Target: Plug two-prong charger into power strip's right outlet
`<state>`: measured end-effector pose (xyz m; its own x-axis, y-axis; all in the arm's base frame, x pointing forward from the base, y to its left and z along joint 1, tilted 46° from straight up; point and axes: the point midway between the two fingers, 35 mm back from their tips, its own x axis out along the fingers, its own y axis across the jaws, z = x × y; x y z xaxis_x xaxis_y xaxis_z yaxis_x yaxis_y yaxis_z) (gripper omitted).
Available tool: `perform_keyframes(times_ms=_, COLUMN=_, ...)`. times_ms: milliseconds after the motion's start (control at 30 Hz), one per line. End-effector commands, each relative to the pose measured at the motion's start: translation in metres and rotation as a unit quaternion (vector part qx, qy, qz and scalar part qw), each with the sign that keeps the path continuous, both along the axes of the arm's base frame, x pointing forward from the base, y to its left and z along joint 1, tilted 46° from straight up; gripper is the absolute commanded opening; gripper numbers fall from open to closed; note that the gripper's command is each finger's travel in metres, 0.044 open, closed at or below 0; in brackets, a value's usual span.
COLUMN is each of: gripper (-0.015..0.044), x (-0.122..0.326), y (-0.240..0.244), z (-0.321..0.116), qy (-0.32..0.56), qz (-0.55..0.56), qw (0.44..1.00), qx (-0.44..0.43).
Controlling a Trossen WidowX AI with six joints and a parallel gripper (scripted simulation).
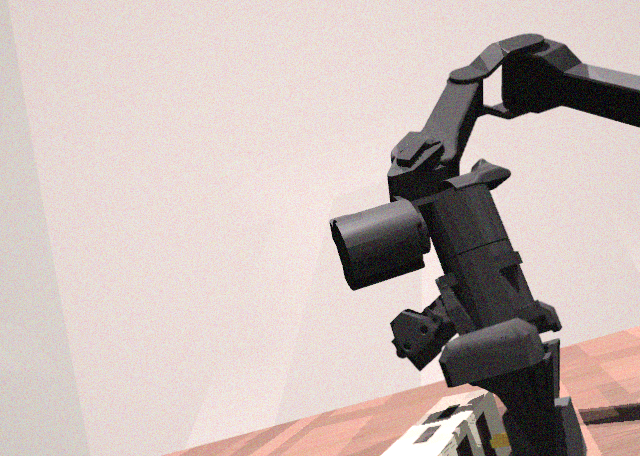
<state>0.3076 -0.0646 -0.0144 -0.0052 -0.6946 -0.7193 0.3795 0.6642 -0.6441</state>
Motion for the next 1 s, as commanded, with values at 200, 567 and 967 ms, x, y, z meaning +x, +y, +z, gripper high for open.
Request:
perform_keyframes(times_ms=200, gripper=0.0000, x=0.0023, y=-0.0007, z=0.0010, qy=0.003, qz=0.003, qw=1.000, qx=-0.002)
perform_keyframes(times_ms=567, gripper=0.0000, x=0.0041, y=-0.0012, z=0.0016, qy=0.003, qz=0.003, qw=1.000, qx=-0.002)
perform_keyframes(times_ms=967, gripper=0.0000, x=0.0078, y=-0.0020, z=0.0029, qy=0.002, qz=0.003, qw=1.000, qx=-0.002)
